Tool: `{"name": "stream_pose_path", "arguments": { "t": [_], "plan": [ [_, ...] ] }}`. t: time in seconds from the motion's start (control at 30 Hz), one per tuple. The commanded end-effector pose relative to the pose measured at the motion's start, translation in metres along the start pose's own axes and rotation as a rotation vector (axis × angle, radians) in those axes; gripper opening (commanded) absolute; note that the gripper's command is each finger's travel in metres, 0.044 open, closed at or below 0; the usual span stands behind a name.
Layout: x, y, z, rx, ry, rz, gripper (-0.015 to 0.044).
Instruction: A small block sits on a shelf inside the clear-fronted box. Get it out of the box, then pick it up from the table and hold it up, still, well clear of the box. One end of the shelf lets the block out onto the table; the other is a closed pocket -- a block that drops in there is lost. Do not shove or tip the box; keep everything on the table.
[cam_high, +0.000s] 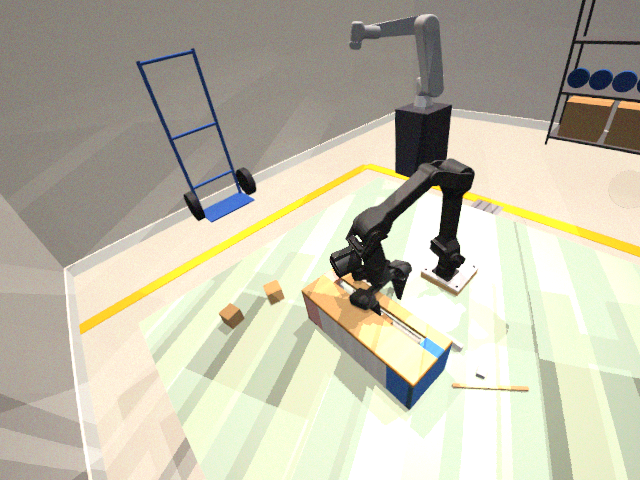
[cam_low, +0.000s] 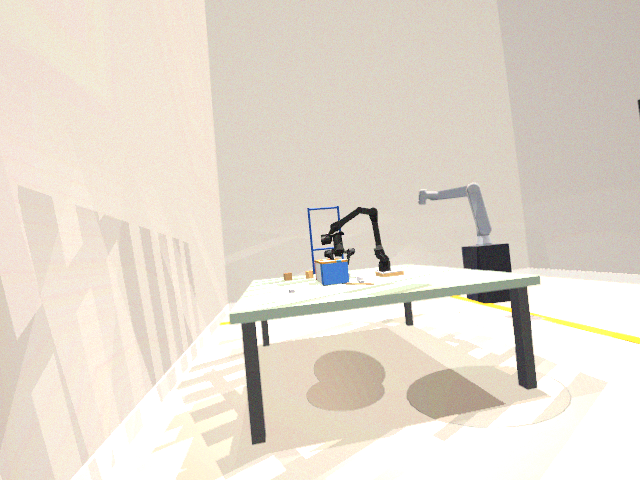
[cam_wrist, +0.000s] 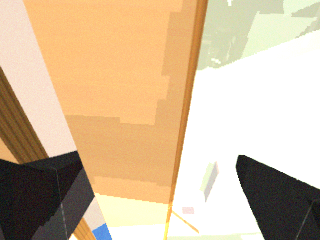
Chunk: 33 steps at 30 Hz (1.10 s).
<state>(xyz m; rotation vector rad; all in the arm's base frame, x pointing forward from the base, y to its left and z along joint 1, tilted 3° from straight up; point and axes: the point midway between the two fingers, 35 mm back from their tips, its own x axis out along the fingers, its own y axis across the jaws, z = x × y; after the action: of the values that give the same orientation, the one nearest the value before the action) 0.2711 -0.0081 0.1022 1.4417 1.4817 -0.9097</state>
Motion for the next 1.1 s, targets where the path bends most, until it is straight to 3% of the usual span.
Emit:
{"name": "stream_pose_path", "arguments": {
  "t": [0.0,1.07],
  "plan": [
    [0.004,-0.001,-0.009,0.004,0.004,-0.001,0.04],
    [0.026,-0.001,-0.074,0.004,0.01,0.0,0.04]
  ]
}}
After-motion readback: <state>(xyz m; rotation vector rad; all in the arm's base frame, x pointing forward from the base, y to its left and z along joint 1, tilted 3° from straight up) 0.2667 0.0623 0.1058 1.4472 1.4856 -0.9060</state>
